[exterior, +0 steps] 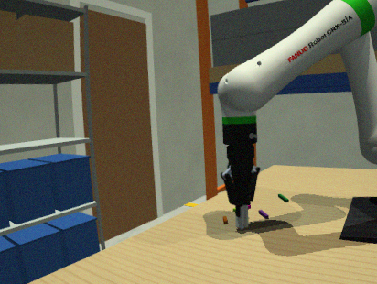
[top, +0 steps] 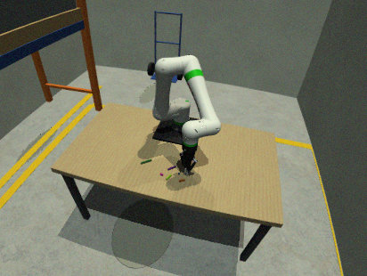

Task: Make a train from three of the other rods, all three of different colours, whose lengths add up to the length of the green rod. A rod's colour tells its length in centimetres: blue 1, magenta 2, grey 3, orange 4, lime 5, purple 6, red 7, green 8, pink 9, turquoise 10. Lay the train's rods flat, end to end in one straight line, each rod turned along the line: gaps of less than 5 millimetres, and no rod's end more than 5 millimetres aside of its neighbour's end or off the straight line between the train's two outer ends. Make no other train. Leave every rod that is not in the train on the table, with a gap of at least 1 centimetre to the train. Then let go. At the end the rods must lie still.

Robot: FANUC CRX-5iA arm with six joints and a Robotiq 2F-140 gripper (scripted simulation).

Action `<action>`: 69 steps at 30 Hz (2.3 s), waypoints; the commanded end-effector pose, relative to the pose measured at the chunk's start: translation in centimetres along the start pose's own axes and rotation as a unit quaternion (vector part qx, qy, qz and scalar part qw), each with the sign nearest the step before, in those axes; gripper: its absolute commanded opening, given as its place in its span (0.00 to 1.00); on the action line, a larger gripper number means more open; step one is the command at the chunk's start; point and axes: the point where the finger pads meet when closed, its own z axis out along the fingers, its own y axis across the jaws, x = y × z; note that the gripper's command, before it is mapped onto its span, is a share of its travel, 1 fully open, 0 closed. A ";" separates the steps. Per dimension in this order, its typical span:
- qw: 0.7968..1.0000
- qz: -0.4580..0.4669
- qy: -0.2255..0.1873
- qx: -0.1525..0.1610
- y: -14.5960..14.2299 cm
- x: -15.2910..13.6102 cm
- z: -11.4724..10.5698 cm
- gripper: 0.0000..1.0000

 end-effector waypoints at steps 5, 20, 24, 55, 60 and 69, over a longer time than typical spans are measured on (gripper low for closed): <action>1.000 0.000 0.000 0.000 0.0 0.0 0.0 0.03; 1.000 0.000 0.000 0.000 0.0 0.0 0.0 0.03; 1.000 0.000 0.000 0.000 0.0 0.0 -0.2 0.03; 1.000 0.000 0.000 0.000 0.0 0.0 -10.0 0.03; 0.998 0.069 0.000 -0.001 3.5 3.0 -9.9 0.03; 0.986 0.164 -0.001 -0.001 8.8 6.5 -9.9 0.03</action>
